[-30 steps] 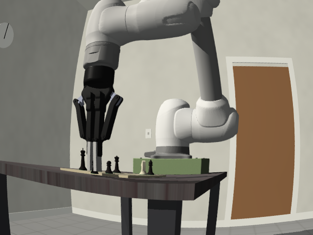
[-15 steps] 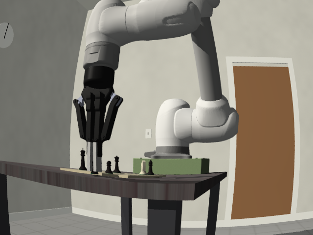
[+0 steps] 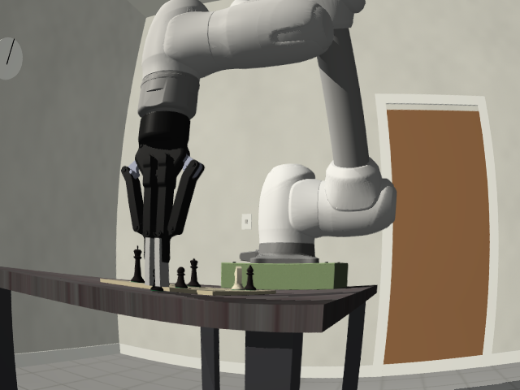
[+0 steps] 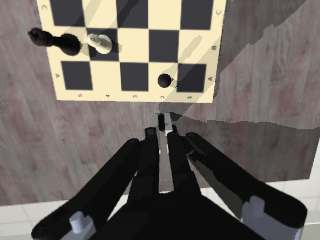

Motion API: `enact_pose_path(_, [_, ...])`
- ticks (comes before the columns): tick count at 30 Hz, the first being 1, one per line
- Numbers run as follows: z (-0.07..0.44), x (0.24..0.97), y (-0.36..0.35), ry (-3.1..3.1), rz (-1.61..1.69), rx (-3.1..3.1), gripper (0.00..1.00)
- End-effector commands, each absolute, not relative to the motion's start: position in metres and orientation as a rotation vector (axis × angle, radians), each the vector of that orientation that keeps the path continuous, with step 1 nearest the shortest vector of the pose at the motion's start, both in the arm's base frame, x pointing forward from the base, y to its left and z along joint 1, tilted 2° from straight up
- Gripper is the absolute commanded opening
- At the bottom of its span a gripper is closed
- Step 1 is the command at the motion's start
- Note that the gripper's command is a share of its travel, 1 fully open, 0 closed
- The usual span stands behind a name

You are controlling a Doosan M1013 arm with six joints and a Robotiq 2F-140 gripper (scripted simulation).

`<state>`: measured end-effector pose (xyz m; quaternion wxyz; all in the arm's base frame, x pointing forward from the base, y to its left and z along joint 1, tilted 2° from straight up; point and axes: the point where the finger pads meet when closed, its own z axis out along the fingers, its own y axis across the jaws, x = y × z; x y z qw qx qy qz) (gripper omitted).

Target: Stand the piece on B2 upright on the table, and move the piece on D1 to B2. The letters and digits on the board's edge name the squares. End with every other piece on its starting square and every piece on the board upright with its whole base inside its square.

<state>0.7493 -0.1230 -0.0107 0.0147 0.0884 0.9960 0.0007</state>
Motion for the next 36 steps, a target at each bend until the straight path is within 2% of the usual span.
enact_pose_path(1, [-0.0106,0.7493,-0.1230,3.100,0.003,0.275,0.00])
enact_pose_path(35, [-0.0106,0.7493,-0.1230,3.100,0.003,0.275,0.00])
enact_pose_path(36, [-0.0106,0.7493,-0.1230,3.100,0.003,0.275,0.04])
